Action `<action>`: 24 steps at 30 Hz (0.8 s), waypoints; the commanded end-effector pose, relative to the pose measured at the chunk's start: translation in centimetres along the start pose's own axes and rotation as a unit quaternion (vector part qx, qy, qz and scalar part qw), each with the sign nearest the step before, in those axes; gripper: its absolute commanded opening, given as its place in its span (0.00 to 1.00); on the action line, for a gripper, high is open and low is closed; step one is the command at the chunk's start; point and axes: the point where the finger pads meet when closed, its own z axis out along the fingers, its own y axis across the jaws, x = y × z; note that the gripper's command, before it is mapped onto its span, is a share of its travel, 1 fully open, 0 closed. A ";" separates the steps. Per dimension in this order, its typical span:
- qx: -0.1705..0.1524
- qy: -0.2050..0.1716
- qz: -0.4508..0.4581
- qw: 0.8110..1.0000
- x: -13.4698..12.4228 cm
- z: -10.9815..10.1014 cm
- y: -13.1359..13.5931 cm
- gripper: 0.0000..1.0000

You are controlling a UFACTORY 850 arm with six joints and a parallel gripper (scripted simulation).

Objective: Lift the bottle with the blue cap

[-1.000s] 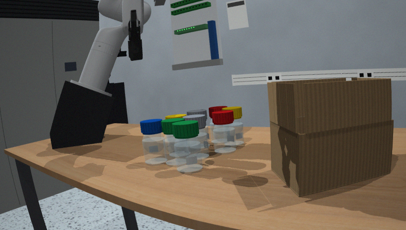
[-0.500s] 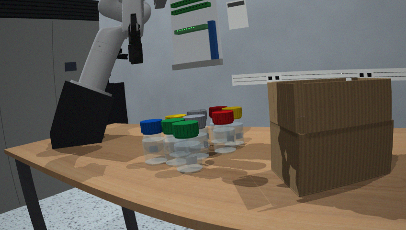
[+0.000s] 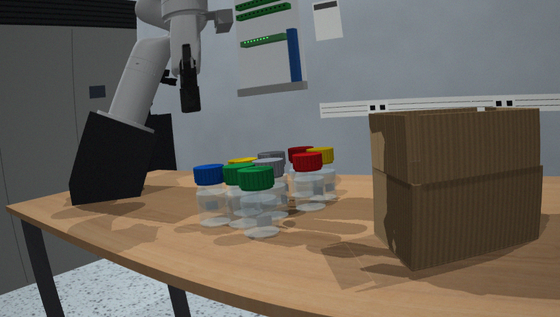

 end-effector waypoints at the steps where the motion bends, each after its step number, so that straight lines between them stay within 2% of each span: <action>1: -0.002 0.001 0.000 1.000 0.0 1.3 0.1 0.79; 6: -0.002 -0.001 0.001 1.000 -0.1 3.5 0.1 0.79; 8: -0.002 -0.001 0.001 1.000 -0.1 3.5 0.1 0.79; 13: -0.001 -0.004 0.002 1.000 -0.3 5.2 -0.1 0.79; 24: -0.001 -0.007 0.003 1.000 -0.5 6.5 -0.2 0.79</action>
